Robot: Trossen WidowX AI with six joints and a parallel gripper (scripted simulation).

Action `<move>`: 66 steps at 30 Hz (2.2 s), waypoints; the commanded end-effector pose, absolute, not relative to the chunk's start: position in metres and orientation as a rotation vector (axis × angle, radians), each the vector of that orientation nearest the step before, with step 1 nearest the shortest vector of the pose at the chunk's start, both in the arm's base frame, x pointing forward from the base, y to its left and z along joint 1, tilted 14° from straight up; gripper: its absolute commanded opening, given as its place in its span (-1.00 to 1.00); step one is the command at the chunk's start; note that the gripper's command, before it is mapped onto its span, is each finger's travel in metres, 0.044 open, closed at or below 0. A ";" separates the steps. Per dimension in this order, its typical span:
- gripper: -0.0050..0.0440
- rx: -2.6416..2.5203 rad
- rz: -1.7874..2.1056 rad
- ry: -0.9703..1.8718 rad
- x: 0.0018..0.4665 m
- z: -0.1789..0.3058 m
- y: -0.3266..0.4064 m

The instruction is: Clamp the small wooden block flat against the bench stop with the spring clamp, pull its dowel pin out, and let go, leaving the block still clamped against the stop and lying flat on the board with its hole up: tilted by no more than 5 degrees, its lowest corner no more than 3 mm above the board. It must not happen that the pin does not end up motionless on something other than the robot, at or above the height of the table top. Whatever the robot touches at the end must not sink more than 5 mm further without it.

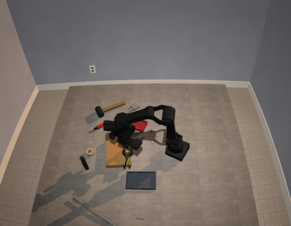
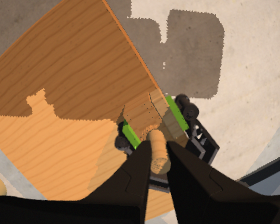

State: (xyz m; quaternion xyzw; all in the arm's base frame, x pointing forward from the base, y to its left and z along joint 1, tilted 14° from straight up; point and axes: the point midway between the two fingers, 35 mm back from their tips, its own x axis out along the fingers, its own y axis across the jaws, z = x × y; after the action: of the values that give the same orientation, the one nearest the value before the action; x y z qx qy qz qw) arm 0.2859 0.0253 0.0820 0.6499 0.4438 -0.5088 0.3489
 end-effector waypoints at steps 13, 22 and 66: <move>-0.80 1.426 -1.039 1.292 0.286 0.085 0.025; -0.80 1.239 -0.846 1.369 0.286 0.086 0.025; -0.80 0.769 -0.383 1.476 0.286 0.087 0.024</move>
State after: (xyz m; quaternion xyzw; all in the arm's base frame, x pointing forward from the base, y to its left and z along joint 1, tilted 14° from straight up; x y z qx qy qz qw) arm 0.2854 0.0249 0.0835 0.3257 0.6574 -0.1562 0.6613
